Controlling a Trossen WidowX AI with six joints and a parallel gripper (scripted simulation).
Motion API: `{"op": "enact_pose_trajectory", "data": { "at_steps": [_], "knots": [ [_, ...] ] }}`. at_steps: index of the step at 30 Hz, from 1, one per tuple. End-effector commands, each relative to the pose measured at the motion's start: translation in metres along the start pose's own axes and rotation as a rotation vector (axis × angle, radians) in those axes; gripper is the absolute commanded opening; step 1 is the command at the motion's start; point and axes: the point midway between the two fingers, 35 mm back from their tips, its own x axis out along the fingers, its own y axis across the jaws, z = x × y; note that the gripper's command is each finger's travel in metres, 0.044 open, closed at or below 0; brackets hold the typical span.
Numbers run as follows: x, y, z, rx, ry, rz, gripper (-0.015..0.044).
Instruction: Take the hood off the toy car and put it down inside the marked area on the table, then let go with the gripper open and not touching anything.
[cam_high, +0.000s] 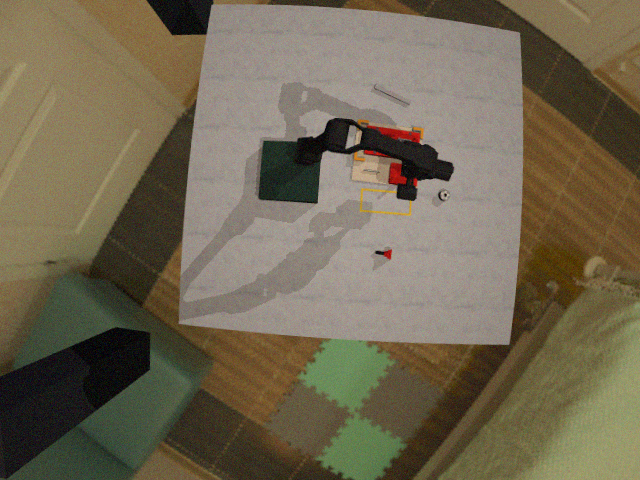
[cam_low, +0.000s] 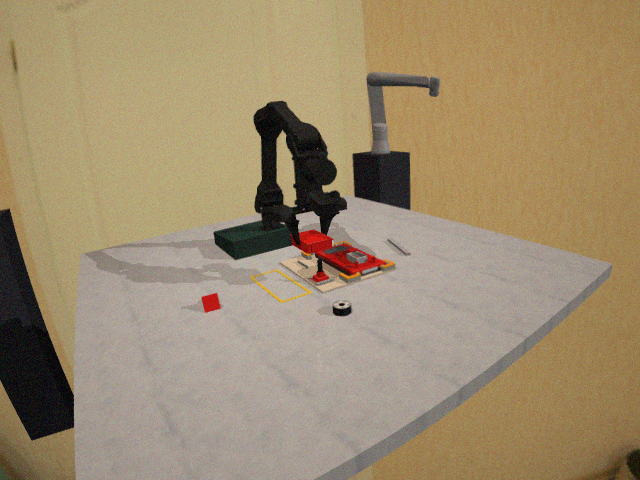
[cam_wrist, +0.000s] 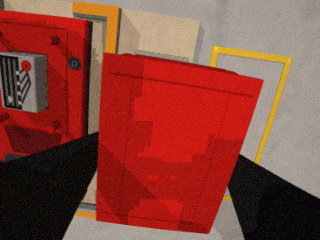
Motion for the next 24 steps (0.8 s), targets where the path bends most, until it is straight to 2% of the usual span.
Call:
{"op": "enact_pose_trajectory", "data": {
  "at_steps": [1,24],
  "knots": [
    [-0.001,-0.016,-0.004,-0.002,-0.002,-0.003,0.0000],
    [-0.003,-0.088,-0.031,-0.001,-0.003,-0.002,0.0000]
  ]
}}
